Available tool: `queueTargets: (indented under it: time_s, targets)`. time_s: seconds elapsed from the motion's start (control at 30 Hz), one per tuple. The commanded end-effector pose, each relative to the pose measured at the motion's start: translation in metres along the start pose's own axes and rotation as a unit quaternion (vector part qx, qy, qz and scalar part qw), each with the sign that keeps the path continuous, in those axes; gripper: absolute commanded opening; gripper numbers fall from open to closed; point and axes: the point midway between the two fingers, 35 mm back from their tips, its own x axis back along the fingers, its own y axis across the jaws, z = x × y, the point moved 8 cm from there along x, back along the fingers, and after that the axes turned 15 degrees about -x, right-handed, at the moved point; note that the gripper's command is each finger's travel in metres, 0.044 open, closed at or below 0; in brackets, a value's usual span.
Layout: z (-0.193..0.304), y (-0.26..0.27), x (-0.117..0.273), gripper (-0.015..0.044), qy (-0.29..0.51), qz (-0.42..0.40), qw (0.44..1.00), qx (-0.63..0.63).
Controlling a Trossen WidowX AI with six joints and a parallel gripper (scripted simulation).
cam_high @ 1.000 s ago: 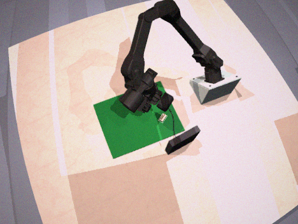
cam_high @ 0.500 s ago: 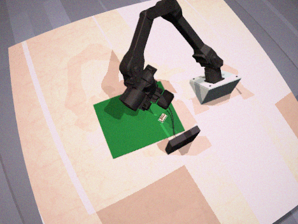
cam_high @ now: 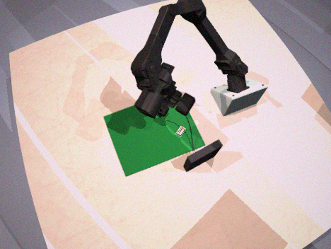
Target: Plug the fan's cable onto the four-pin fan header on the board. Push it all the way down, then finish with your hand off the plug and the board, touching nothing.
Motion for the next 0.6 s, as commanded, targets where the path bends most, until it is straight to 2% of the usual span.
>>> queueTargets:
  time_s: [0.0, 0.3, 0.57]
  targets:
    - [0.005, -0.001, 0.016, 0.0000, -0.002, -0.001, 1.000, -0.003]
    - [0.011, -0.002, 0.030, 0.0000, -0.003, 0.000, 1.000, -0.003]
    - [0.023, -0.018, 0.028, 0.0000, -0.090, -0.025, 0.996, -0.002]
